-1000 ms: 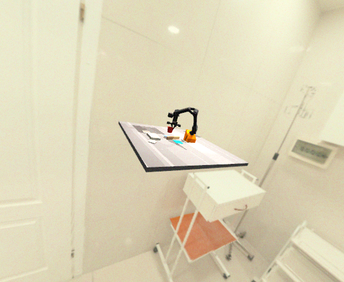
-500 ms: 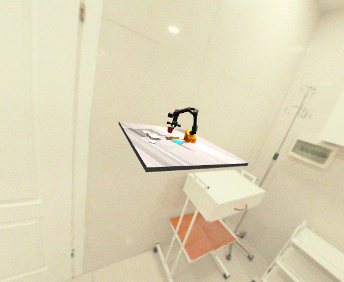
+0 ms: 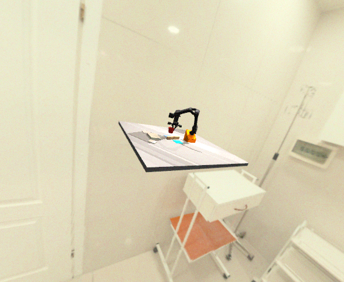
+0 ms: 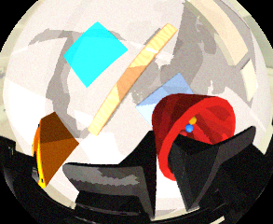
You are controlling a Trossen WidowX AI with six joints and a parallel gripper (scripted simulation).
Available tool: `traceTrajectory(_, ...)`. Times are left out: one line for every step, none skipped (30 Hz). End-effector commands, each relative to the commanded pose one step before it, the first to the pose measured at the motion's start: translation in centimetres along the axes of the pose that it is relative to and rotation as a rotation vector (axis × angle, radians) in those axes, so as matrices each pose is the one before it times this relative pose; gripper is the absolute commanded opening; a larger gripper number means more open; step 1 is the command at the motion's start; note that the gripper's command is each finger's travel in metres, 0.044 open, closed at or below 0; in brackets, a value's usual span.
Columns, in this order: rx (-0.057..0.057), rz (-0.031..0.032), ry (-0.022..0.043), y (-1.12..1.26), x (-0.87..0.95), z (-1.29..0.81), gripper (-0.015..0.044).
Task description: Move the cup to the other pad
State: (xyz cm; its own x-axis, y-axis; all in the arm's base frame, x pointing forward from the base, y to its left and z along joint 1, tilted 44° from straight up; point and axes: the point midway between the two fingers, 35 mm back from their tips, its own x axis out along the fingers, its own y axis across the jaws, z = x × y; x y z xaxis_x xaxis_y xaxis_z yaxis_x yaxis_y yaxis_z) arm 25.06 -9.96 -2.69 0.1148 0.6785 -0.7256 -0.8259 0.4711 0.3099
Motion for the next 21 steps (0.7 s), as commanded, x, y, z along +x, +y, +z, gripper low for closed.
traceTrajectory(0.0035, -0.00331, -0.00372, 0.576, -0.069, 0.697, 0.0)
traceTrajectory(-0.0001, 0.00006, 0.00005, 0.126, -0.004, 0.135, 0.0)
traceTrajectory(-0.0001, 0.00007, 0.00004, 0.126, -0.004, 0.134, 0.0)
traceTrajectory(-0.0001, 0.00007, 0.00003, 0.126, -0.004, 0.134, 0.0)
traceTrajectory(-0.0001, 0.00007, 0.00003, 0.125, -0.004, 0.134, 0.0)
traceTrajectory(-0.0001, 0.00007, 0.00002, 0.125, -0.004, 0.134, 0.0)
traceTrajectory(-0.0001, 0.00007, 0.00001, 0.124, -0.004, 0.134, 0.0)
traceTrajectory(-0.0001, 0.00007, 0.00001, 0.124, -0.004, 0.134, 0.0)
traceTrajectory(-0.0001, 0.00008, 0.0, 0.133, -0.005, 0.144, 0.0)
traceTrajectory(-0.0001, 0.00008, -0.00001, 0.133, -0.005, 0.144, 0.0)
traceTrajectory(0.0, 0.00008, -0.00001, 0.133, -0.005, 0.144, 0.0)
traceTrajectory(0.0, 0.00008, -0.00002, 0.132, -0.005, 0.143, 0.0)
traceTrajectory(0.0, 0.00008, -0.00002, 0.132, -0.005, 0.143, 0.0)
traceTrajectory(0.0, 0.00008, -0.00003, 0.132, -0.005, 0.143, 0.0)
traceTrajectory(0.0, 0.00008, -0.00003, 0.132, -0.005, 0.143, 0.0)
traceTrajectory(0.0, 0.00008, -0.00003, 0.132, -0.005, 0.143, 0.0)
traceTrajectory(0.0, 0.00008, -0.00004, 0.132, -0.005, 0.143, 0.0)
traceTrajectory(0.0, 0.00008, -0.00004, 0.131, -0.005, 0.143, 0.0)
traceTrajectory(0.0, 0.00008, -0.00004, 0.131, -0.005, 0.143, 0.0)
traceTrajectory(0.0, 0.00008, -0.00004, 0.132, -0.005, 0.143, 0.0)
traceTrajectory(0.0, 0.00008, -0.00005, 0.132, -0.005, 0.143, 0.0)
